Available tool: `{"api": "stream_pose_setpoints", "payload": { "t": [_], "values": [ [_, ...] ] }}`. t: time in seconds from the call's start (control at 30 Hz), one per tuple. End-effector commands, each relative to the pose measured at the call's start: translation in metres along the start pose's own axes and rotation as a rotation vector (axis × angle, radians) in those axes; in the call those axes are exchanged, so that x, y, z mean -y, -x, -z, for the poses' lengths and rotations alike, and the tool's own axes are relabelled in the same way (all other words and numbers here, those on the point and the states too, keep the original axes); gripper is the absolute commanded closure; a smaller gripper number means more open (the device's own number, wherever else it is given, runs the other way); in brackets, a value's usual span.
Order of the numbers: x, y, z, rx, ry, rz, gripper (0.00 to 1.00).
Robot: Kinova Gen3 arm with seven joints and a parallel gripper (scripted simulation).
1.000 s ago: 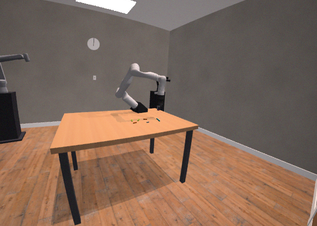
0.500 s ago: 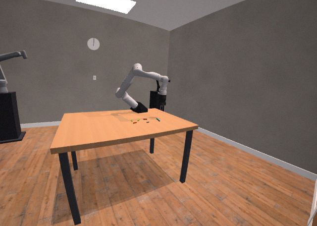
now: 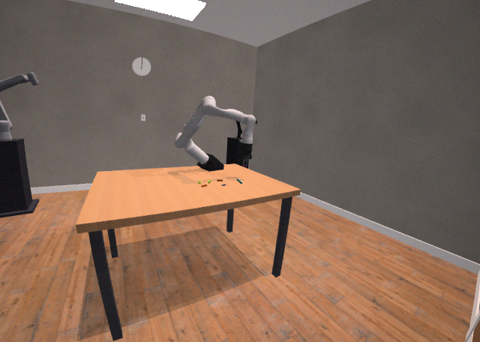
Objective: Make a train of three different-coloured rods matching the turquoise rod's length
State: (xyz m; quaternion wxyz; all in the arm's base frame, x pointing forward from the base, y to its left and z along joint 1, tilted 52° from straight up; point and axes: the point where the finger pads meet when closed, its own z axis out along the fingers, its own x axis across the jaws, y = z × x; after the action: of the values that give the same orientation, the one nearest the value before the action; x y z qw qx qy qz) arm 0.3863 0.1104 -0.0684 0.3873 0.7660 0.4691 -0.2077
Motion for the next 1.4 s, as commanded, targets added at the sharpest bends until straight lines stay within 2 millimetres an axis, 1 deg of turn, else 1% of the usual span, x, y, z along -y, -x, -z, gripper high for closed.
{"api": "stream_pose_setpoints", "payload": {
  "t": [0.0,0.33,0.43,0.6,0.83,0.9,1.1,1.23,1.37],
  "values": [
    [0.000,0.000,0.001,-0.002,0.001,0.000,0.76],
    [0.000,-0.001,-0.001,-0.002,0.000,0.000,0.76],
    [0.000,-0.001,-0.006,-0.001,0.000,0.000,0.76],
    [0.000,-0.001,-0.021,-0.001,0.000,0.000,0.76],
    [0.001,-0.001,-0.051,-0.001,0.000,0.000,0.76],
    [0.001,-0.001,-0.051,-0.001,0.000,0.000,0.76],
    [0.001,-0.001,-0.075,-0.001,0.000,0.000,0.76],
    [0.001,-0.001,-0.084,-0.001,0.000,0.000,0.76],
    [0.001,-0.001,-0.087,-0.001,0.000,0.000,0.76]
  ]
}}
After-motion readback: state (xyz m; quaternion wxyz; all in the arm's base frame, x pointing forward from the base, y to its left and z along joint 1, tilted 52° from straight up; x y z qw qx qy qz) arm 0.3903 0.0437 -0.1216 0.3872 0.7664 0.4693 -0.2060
